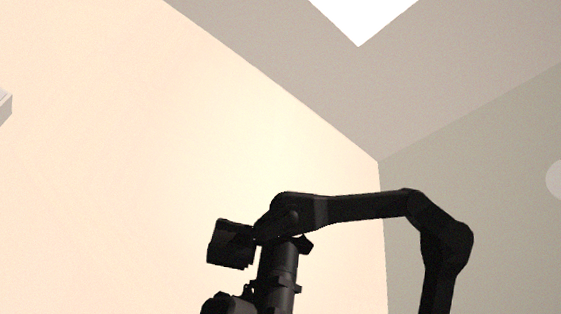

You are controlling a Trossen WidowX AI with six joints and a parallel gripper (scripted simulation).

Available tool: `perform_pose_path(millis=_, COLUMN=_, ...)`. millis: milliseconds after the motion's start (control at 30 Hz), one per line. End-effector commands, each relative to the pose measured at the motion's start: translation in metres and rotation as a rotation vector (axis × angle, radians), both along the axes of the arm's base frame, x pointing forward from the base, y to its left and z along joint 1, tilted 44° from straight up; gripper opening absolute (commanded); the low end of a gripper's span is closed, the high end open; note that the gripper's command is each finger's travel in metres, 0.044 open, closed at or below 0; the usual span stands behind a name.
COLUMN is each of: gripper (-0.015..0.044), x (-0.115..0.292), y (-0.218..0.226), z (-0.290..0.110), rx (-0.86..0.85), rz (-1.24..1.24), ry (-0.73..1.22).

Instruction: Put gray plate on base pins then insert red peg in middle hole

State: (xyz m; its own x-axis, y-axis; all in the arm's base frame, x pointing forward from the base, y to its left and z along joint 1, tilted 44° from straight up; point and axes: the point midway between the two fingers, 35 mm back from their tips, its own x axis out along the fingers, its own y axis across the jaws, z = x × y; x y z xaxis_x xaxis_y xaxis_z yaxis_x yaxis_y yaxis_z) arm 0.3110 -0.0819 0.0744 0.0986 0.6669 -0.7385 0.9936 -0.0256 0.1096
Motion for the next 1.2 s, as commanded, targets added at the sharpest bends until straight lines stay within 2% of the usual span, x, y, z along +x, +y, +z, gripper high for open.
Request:
perform_pose_path(millis=0, gripper=0.0440, x=-0.024, y=0.045, z=0.035, rx=-0.009, rz=0.109, ry=-0.103)
perform_pose_path(millis=167, gripper=0.0440, x=-0.054, y=0.086, z=0.059, rx=-0.011, rz=0.220, ry=-0.202)
perform_pose_path(millis=400, gripper=0.0440, x=-0.059, y=0.088, z=0.060, rx=-0.011, rz=0.224, ry=-0.206)
perform_pose_path(millis=533, gripper=0.0440, x=-0.057, y=0.103, z=0.044, rx=-0.011, rz=0.224, ry=-0.207)
perform_pose_path(millis=1167, gripper=0.0440, x=-0.055, y=0.124, z=0.022, rx=-0.011, rz=0.223, ry=-0.207)
